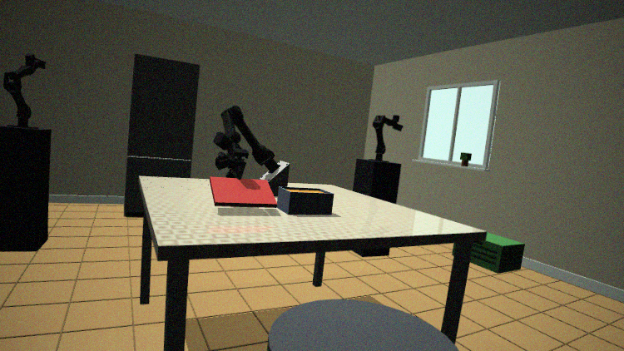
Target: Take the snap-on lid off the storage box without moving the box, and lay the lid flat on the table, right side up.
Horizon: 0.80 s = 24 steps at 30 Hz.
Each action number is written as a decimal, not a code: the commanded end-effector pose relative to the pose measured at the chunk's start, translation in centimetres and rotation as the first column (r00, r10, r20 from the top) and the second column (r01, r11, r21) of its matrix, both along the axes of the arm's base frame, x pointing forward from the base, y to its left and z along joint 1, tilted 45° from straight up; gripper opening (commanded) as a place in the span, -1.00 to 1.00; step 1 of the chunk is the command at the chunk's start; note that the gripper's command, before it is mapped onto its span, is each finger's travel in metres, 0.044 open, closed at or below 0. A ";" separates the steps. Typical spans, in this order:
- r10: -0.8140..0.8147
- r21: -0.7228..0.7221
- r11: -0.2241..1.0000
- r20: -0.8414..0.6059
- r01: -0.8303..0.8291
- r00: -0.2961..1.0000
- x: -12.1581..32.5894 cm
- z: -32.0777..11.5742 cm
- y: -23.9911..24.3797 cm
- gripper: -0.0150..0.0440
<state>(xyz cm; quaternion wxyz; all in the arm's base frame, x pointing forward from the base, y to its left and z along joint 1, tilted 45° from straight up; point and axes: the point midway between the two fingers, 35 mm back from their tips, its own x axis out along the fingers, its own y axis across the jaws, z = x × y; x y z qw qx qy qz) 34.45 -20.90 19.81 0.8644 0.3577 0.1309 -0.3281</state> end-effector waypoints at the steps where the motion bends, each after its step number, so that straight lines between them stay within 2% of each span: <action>1: 0.015 -0.002 1.000 0.004 -0.015 1.000 0.2 -0.1 0.0 -0.49; 24: 0.015 -0.003 1.000 0.004 -0.015 1.000 0.2 -1.4 -1.3 -0.49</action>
